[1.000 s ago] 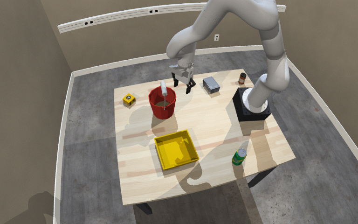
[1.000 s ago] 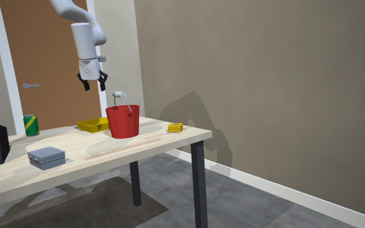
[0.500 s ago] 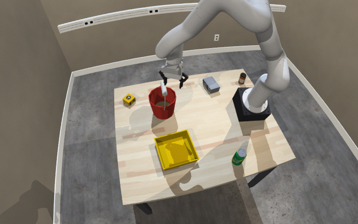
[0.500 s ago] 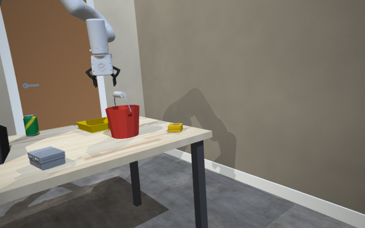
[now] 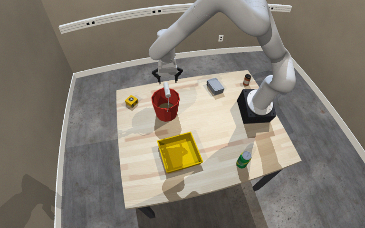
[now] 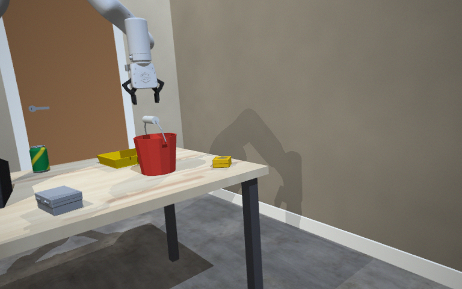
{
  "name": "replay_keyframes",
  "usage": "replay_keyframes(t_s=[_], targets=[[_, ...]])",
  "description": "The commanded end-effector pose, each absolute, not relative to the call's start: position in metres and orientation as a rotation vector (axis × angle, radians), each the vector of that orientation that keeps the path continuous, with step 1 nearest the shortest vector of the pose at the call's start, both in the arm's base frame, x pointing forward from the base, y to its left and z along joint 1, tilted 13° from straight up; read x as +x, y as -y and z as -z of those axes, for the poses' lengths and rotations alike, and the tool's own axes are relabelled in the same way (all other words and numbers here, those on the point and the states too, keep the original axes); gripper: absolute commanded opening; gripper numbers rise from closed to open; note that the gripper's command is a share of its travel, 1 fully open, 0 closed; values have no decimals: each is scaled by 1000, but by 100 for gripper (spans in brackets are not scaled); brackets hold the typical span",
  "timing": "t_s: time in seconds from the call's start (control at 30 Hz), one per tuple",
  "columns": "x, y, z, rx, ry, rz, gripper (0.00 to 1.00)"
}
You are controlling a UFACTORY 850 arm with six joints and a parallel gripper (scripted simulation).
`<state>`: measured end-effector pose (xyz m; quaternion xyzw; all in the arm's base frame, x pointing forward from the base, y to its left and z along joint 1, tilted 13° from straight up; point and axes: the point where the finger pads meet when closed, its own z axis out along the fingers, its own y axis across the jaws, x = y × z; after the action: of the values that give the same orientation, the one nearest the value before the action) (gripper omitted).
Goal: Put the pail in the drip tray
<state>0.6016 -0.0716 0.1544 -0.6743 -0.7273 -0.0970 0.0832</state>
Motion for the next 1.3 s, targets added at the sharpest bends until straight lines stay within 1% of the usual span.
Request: replay_keyframes(t_s=[0.0,0.77,1.27], targets=[[610,77,-157,-1948,2251,263,100],[610,76,-156,-1948,2251,264,100],[610,72,-140,-1948,2251,265,100]])
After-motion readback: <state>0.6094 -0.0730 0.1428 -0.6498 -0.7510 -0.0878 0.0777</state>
